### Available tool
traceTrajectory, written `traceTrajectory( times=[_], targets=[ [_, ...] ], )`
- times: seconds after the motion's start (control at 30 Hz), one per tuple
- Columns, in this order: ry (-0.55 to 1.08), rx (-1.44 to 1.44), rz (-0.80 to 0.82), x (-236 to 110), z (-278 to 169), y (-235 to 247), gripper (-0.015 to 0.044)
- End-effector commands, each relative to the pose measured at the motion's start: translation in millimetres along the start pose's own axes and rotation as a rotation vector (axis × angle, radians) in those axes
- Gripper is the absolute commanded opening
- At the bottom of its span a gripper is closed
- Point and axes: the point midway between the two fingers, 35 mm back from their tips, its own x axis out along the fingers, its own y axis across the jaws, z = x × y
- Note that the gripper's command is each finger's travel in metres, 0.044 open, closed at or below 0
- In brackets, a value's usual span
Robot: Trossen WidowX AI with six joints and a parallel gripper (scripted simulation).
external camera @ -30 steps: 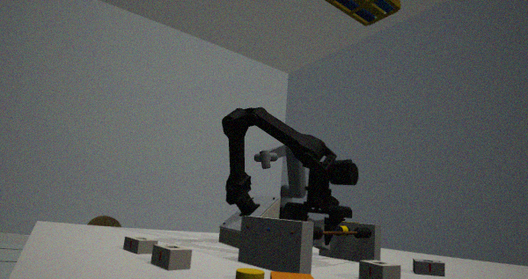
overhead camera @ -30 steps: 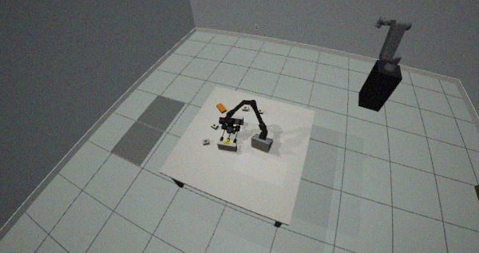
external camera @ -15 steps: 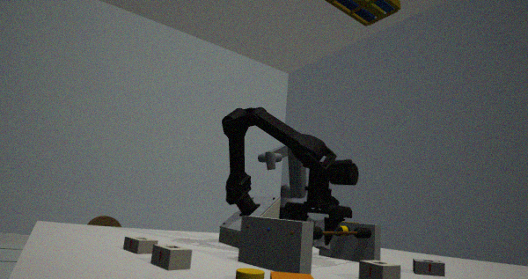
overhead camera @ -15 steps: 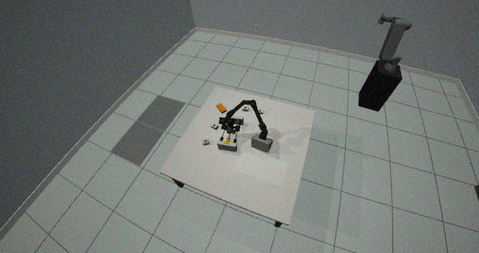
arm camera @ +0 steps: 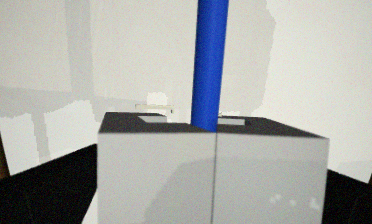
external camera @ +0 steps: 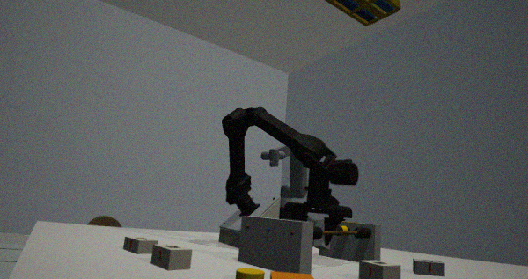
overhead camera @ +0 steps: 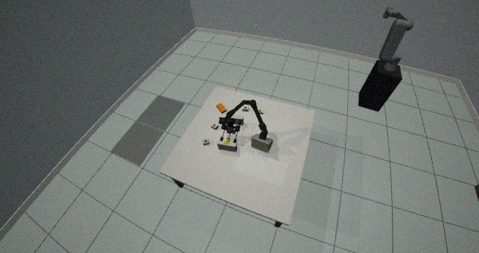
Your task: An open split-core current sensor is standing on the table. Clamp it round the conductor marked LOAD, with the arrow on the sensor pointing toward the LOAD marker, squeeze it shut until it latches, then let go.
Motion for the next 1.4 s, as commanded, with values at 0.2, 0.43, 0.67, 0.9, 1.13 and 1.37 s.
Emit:
traceTrajectory(
  times=[0.2,0.43,0.67,0.9,1.13,1.37],
  targets=[
    [-0.019,-0.01,-0.018,-7.1,9.3,-2.4,0.0],
    [-0.019,-0.01,-0.018,-7.1,9.3,-2.4,0.0],
    [0.0,0.0,0.0,-0.1,0.0,0.0,0.0],
    [0.0,0.0,0.0,-0.1,0.0,0.0,0.0],
    [0.0,0.0,0.0,-0.1,0.0,0.0,0.0],
    [0.0,0.0,0.0,-0.1,0.0,0.0,0.0]
  ],
)
